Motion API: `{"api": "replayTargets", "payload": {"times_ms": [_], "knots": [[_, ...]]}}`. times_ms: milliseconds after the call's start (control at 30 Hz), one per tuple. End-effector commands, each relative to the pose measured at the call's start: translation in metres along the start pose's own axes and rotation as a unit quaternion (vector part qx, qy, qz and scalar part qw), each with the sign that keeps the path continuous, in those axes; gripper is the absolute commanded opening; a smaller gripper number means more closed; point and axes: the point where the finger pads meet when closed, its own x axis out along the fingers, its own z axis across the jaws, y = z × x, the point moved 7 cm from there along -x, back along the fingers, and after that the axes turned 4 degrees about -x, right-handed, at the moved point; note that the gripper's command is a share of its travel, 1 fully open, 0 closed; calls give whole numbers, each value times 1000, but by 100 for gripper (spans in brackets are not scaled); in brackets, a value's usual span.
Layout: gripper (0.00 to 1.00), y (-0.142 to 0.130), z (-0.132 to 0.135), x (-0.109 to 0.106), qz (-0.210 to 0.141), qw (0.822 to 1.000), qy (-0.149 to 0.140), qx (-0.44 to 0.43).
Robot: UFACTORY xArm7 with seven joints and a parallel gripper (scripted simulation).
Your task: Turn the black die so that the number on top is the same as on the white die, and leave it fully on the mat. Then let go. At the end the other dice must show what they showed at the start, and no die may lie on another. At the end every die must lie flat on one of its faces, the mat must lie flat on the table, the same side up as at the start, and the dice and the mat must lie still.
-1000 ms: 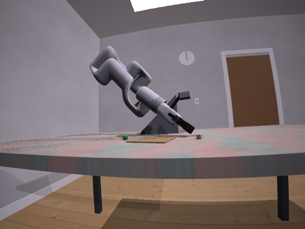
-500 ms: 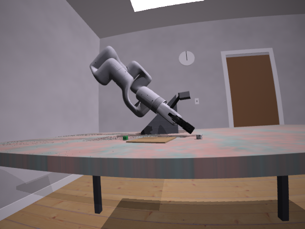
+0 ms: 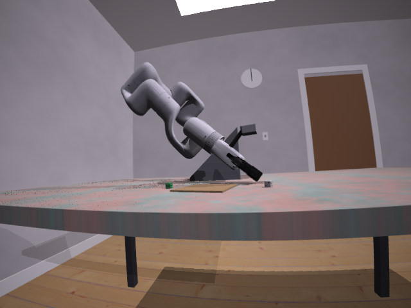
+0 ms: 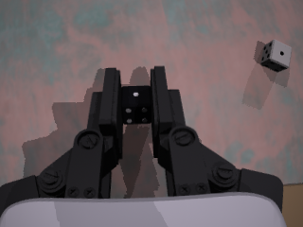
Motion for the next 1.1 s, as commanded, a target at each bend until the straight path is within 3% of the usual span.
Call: {"api": "replayTargets", "payload": {"times_ms": [0,1067], "knots": [[11,-1,0,2,1,1000,-1,-1],[11,-3,0,4,1,1000,-1,-1]]}}
